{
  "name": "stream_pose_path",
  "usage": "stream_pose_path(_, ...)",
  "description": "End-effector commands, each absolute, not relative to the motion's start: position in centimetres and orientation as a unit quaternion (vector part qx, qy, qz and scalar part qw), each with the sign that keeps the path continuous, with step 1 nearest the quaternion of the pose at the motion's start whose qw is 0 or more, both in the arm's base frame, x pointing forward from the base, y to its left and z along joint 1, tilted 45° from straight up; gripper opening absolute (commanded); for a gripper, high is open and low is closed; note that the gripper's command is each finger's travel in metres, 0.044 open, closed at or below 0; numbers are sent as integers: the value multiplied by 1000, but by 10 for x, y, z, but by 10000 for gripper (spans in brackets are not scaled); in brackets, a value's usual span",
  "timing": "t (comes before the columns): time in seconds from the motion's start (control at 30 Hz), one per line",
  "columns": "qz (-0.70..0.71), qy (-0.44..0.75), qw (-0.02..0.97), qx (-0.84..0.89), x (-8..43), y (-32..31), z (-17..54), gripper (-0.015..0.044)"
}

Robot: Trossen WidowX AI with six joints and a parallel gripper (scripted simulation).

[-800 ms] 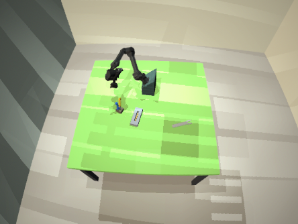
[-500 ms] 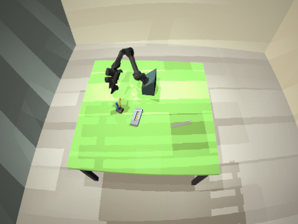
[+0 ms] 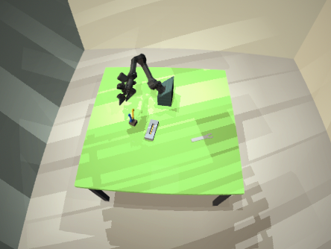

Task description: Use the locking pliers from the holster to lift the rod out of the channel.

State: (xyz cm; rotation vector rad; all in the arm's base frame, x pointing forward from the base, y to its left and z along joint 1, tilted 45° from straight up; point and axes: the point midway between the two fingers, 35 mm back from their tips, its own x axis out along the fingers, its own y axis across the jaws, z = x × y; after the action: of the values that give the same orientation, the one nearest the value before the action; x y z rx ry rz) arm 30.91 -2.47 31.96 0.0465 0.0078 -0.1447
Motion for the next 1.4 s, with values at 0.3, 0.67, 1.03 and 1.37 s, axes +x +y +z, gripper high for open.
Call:
stream_pose_path(0.3,-4,4,1000,-6,323,1,311,440)
stream_pose_path(0.67,-14,341,923,-178,360,19,165,440)
stream_pose_path(1.03,90,641,587,-485,314,22,42,440)
stream_pose_path(1.37,155,695,386,-586,292,18,21,440)
